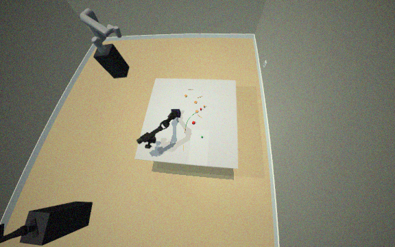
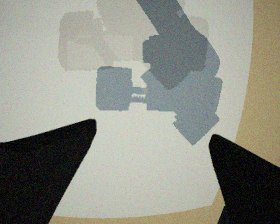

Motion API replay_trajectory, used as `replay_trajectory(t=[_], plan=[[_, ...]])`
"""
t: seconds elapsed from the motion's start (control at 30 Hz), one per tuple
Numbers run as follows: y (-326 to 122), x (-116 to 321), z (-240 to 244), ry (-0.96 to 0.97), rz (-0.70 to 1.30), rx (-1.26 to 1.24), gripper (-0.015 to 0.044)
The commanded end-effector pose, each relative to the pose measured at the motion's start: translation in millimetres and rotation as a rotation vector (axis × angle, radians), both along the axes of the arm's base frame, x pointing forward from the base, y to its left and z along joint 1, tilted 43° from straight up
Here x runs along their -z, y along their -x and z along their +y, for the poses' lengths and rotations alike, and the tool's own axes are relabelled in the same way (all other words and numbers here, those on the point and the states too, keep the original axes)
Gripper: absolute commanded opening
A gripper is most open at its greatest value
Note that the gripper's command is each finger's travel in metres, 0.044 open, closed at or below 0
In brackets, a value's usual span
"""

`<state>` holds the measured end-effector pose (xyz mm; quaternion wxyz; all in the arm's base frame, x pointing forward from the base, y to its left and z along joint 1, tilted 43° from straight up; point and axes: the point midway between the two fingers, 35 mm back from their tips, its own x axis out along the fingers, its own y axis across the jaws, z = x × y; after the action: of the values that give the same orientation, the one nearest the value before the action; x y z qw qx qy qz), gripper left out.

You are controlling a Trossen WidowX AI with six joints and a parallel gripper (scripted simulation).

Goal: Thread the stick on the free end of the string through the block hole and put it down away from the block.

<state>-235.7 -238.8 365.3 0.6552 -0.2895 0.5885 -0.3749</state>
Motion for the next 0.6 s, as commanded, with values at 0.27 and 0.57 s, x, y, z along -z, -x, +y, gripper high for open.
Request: replay_trajectory(t=[0.27,0.57], plan=[[-45,14,-37,-0.059,-0.019,-0.116,0.044],[-163,41,-87,-0.175,-0.02,-0.349,0.044]])
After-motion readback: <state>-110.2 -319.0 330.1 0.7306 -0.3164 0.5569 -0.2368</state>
